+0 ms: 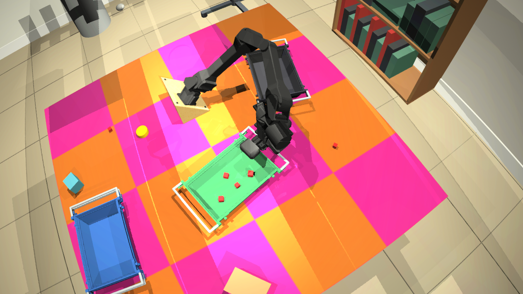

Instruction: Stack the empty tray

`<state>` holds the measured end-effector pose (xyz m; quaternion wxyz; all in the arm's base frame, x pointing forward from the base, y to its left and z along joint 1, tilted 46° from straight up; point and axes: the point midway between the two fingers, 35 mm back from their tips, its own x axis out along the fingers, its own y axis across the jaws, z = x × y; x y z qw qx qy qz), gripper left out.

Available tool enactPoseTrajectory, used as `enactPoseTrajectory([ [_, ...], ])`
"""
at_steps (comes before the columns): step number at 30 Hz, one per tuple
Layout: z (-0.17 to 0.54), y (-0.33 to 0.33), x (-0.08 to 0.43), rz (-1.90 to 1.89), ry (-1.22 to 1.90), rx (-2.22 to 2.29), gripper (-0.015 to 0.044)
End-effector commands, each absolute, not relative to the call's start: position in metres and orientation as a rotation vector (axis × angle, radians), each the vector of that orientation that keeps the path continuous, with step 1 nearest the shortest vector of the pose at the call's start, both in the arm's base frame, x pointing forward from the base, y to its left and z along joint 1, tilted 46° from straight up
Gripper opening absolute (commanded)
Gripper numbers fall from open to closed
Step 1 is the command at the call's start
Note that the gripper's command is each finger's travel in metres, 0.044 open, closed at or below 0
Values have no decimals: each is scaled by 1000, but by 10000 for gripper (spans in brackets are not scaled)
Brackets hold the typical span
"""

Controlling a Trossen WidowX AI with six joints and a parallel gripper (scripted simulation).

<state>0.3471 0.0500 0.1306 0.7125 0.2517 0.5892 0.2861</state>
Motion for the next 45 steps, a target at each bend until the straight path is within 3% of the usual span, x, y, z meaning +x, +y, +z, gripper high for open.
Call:
enactPoseTrajectory([
  [1,135,34,347,633,1301,555,84],
  [24,85,-4,355,631,1301,553,84],
  [45,114,-28,351,622,1305,556,84],
])
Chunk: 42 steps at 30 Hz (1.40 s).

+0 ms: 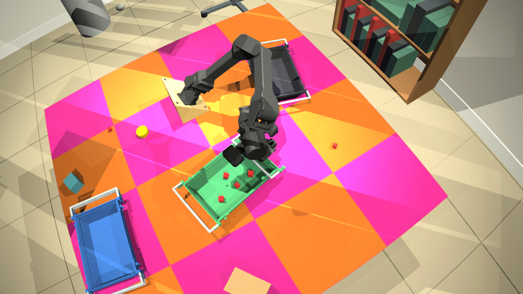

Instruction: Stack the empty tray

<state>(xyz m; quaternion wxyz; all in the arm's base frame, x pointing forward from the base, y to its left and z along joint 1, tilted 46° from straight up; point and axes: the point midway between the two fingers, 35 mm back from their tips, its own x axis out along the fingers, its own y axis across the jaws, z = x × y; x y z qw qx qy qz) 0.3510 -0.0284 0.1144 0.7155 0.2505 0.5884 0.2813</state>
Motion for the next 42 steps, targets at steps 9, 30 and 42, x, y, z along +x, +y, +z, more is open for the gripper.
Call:
enactPoseTrajectory([
  [9,114,-28,351,622,1305,556,84],
  [30,97,-71,371,628,1302,537,84],
  [42,-25,-202,391,661,1264,459,84],
])
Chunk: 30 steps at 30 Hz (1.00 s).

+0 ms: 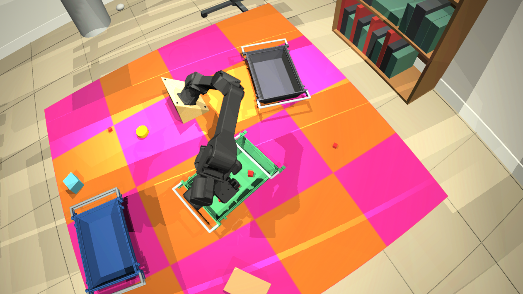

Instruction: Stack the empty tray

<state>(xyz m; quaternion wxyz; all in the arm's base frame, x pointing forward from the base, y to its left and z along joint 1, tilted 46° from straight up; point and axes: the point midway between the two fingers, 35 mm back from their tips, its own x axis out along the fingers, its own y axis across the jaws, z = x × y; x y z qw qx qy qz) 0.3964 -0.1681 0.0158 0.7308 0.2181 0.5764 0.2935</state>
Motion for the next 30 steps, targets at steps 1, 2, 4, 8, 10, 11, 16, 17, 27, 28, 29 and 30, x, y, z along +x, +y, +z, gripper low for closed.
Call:
enactPoseTrajectory([
  [1,-37,-212,388,665,1260,453,84],
  [2,-49,-221,385,670,1256,448,84],
  [4,-65,-232,379,677,1251,442,84],
  [8,-69,-232,377,680,1254,447,84],
  [10,-69,-232,377,680,1254,447,84],
  [11,-69,-232,377,680,1254,447,84],
  [16,-72,-229,378,675,1258,455,84],
  [17,-74,-227,379,672,1260,459,84],
  [27,-97,-205,386,639,1286,510,84],
  [28,-100,-202,386,636,1289,515,84],
  [29,-102,-200,387,633,1291,520,84],
  [30,-104,-198,387,630,1294,526,84],
])
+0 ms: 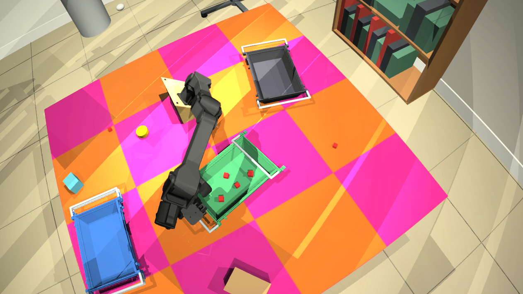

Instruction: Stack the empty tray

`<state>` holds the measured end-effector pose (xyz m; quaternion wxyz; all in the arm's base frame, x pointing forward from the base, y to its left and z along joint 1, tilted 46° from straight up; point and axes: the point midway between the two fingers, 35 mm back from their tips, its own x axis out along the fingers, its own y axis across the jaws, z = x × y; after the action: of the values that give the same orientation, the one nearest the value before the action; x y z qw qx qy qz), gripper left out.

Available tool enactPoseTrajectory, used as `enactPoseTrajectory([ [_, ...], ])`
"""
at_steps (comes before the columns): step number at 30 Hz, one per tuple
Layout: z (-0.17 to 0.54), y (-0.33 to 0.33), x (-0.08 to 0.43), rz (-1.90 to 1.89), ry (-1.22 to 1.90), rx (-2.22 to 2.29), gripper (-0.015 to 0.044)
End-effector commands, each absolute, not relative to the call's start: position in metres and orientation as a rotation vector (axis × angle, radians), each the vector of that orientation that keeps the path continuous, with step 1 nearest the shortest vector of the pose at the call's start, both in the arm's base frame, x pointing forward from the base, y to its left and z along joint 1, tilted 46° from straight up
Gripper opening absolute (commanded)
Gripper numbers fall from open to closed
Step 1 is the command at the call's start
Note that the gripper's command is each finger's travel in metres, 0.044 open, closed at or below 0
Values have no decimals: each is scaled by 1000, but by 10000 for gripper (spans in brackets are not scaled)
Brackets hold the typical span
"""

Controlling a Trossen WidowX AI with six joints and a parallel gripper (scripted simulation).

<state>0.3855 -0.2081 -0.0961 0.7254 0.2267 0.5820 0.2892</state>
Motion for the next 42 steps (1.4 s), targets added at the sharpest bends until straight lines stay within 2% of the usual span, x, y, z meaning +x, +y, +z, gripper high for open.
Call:
enactPoseTrajectory([
  [1,-106,-195,388,626,1296,531,84],
  [9,-108,-192,388,621,1300,539,84],
  [21,-71,-196,381,621,1302,539,84],
  [42,-49,-147,377,624,1301,543,84],
])
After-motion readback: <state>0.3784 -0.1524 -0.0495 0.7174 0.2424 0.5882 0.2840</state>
